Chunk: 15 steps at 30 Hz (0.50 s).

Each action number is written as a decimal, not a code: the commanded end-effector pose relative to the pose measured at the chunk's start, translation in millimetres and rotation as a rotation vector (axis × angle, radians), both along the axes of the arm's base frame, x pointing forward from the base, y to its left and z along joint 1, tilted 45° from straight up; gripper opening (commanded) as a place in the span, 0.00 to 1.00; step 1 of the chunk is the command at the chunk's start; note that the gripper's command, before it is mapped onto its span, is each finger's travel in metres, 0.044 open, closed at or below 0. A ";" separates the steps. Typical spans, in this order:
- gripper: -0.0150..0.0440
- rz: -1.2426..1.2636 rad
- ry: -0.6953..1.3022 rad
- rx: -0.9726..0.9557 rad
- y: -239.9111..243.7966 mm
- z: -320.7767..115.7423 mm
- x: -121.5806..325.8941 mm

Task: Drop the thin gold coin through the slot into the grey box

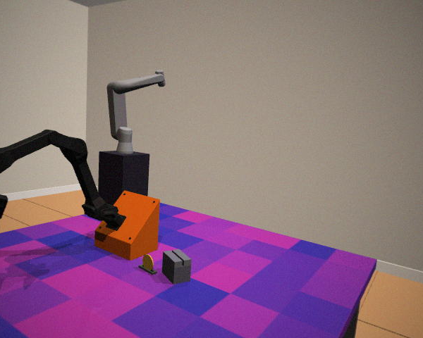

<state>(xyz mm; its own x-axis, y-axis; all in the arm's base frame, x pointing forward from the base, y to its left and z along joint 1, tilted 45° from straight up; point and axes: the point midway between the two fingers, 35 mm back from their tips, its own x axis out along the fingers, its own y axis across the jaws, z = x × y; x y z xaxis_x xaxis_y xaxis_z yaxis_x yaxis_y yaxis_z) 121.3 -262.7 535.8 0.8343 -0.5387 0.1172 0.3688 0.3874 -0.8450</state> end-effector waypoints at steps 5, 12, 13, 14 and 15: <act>0.71 0.028 -0.041 0.130 -10.4 -19.2 18.3; 0.53 0.075 -0.088 0.575 -24.6 -97.0 89.2; 0.53 0.072 -0.084 0.644 -24.2 -110.2 100.0; 0.53 0.067 -0.077 0.712 -22.7 -123.8 110.7; 0.53 0.060 -0.067 0.778 -20.3 -137.7 121.2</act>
